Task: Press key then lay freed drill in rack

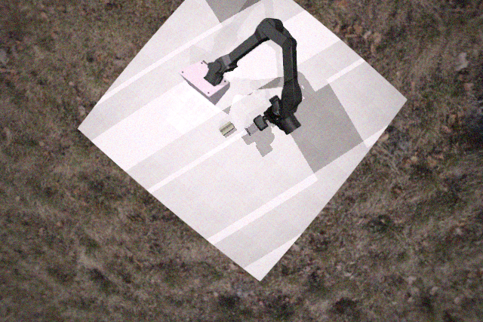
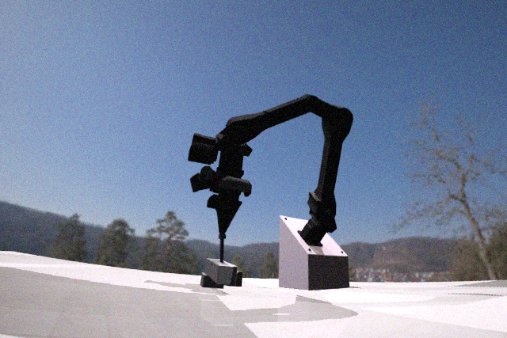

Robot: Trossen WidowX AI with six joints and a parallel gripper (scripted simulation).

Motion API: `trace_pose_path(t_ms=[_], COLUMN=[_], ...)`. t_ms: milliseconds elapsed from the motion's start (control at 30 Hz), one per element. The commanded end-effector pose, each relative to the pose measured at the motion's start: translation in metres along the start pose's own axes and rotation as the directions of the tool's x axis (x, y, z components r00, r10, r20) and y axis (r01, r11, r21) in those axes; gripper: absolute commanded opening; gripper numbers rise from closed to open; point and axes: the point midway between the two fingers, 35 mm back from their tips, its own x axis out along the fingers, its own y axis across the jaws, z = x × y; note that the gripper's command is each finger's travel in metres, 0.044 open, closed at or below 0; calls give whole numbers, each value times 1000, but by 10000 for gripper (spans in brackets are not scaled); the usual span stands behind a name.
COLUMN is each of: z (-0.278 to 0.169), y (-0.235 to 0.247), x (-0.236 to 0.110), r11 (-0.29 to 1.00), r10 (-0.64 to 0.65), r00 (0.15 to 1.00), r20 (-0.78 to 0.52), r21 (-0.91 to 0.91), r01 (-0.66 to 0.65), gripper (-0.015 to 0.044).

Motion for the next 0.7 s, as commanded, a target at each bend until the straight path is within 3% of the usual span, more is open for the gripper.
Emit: trace_pose_path(t_ms=[0,667], z=[-5,-8], y=[1,1], x=[9,15], r11=[1000,1000], r10=[3,4], r00=[1000,1000], r20=[-23,-23], r21=[5,5], r01=[-3,-4], gripper=[0,0])
